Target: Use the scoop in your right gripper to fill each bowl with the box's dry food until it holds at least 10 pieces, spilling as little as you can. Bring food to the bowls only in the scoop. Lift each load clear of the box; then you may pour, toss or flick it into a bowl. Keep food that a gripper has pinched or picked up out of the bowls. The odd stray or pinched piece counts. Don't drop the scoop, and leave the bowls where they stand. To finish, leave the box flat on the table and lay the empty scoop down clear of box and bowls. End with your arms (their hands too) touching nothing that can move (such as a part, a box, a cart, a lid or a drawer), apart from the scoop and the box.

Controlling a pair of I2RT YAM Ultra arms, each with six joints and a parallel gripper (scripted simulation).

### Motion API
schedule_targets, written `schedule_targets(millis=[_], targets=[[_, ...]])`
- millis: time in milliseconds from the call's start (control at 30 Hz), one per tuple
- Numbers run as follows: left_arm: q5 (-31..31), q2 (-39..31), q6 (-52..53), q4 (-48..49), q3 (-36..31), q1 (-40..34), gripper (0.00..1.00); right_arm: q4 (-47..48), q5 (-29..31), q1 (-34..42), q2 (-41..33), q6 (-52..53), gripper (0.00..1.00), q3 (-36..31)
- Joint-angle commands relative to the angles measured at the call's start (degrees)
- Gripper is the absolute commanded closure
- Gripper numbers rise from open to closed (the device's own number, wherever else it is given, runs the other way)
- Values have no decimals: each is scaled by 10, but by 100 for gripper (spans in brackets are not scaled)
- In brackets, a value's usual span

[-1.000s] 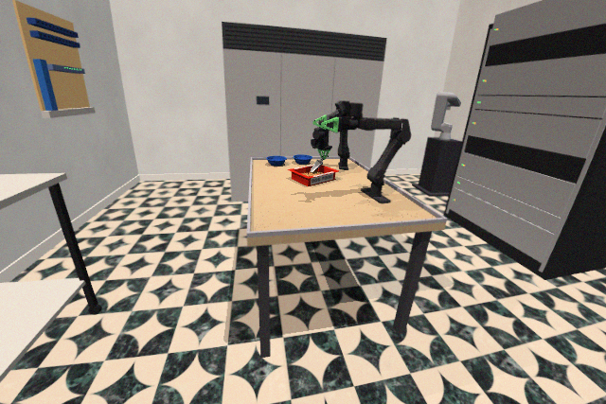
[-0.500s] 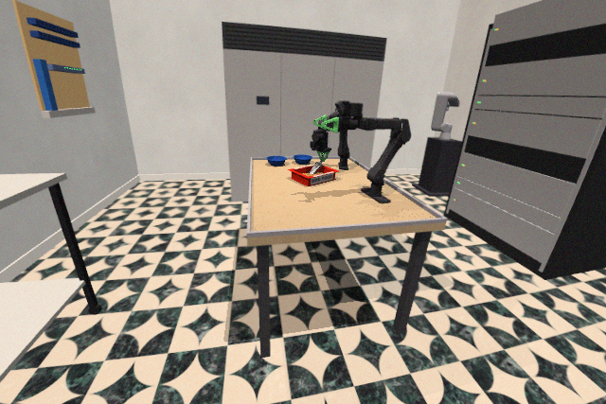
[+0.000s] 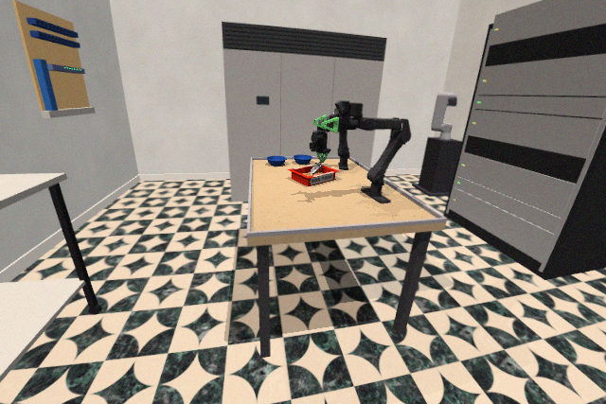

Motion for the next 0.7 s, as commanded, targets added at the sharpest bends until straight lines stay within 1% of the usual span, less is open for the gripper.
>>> schedule_targets(millis=[0,167,267,300,667], targets=[[0,-6,0,3,8,0,0,7,0,-8,11,-6,100,25],[0,-6,0,3,8,0,0,-4,-3,-10,23,-7,100,35],[0,-6,0,3,8,0,0,-3,-1,-5,13,-7,100,35],[0,-6,0,3,8,0,0,9,0,-5,28,-8,100,38],[0,-6,0,3,8,0,0,1,-2,-13,49,-11,100,58]])
